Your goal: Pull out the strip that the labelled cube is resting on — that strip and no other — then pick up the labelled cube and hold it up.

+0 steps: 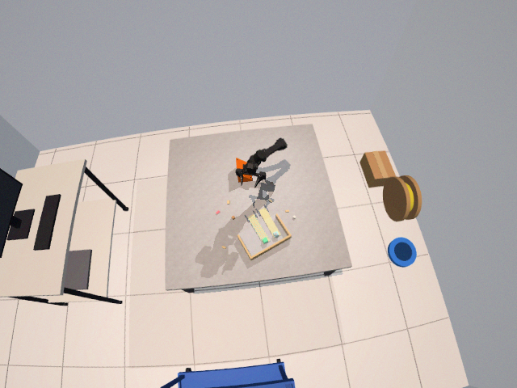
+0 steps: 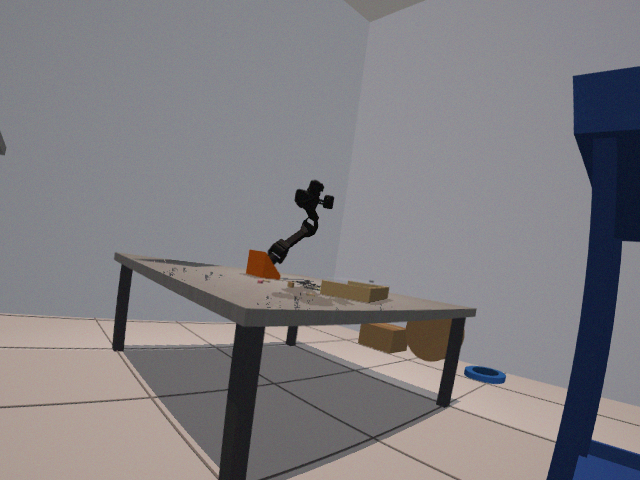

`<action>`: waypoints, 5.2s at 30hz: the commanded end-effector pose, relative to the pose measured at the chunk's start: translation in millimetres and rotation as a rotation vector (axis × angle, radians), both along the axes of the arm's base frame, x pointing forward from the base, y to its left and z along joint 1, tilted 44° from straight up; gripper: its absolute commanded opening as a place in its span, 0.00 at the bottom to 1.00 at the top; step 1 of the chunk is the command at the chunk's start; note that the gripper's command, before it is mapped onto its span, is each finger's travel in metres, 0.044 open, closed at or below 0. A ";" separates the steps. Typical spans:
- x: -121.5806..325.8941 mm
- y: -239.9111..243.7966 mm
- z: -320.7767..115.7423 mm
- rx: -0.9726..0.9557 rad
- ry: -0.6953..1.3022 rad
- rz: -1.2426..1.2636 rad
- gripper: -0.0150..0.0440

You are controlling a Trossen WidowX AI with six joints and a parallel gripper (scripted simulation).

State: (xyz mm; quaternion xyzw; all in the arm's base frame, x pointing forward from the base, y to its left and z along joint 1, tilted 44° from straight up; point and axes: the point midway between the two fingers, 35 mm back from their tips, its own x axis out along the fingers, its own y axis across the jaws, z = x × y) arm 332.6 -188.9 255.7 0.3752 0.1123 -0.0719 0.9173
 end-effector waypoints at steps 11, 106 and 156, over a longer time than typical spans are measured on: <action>-6.5 130.9 -115.3 0.013 0.114 0.637 0.93; 15.4 309.0 -193.3 -0.158 0.683 1.427 0.25; 15.0 311.7 -196.2 -0.158 0.683 1.427 0.25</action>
